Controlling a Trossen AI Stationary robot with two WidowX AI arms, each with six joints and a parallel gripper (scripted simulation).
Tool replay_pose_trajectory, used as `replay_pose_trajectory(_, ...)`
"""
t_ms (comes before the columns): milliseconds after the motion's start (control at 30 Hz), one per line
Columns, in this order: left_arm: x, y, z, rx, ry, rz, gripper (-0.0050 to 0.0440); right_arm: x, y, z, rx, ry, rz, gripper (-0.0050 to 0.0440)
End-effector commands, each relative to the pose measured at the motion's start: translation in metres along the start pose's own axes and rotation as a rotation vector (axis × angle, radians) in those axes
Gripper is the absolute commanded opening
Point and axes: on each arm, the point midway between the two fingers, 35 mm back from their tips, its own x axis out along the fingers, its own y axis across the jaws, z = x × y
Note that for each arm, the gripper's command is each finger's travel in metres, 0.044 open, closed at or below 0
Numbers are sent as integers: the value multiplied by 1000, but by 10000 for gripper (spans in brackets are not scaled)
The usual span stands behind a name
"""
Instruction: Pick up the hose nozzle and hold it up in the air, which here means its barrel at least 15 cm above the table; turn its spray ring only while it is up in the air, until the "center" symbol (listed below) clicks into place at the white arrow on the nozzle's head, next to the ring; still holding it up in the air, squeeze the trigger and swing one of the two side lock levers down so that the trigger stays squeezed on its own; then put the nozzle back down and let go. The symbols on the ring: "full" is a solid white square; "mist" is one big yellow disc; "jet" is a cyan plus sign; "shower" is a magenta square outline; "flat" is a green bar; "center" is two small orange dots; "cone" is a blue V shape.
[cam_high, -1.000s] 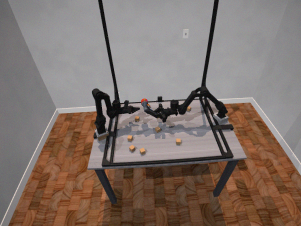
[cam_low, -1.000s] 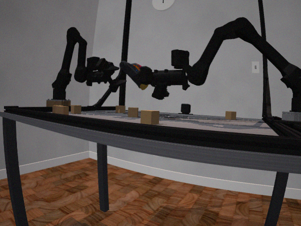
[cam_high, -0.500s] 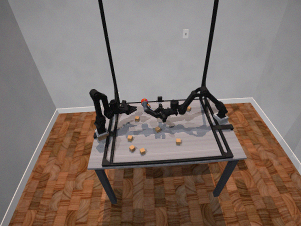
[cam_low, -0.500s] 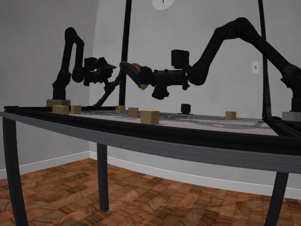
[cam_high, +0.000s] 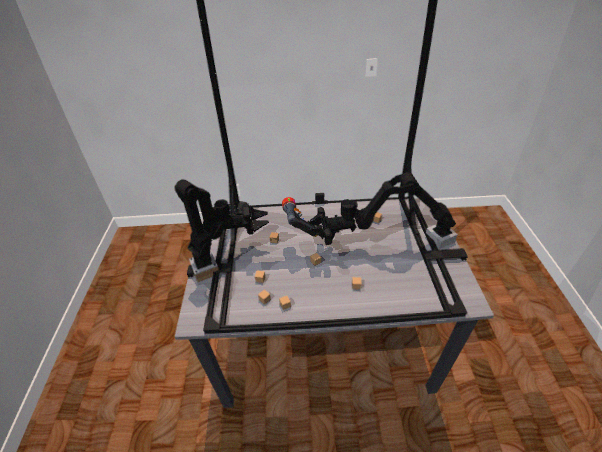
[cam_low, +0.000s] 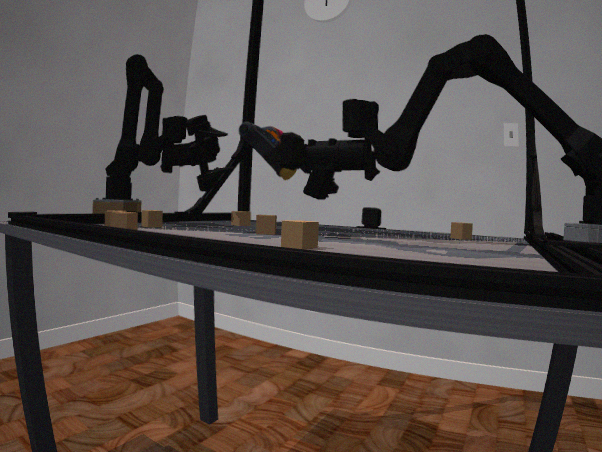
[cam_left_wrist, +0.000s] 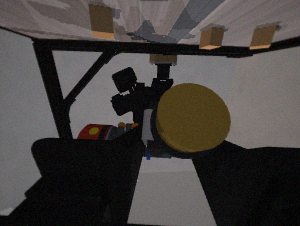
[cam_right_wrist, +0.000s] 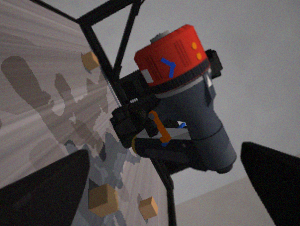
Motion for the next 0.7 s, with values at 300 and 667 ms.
replay_pose_trajectory(300,9,-3,3,7,-86,-2,0,-3,-2,-1,-17,1,-5,400)
replay_pose_trajectory(667,13,-8,13,18,-215,-5,0,-3,-2,-1,-17,1,-5,400)
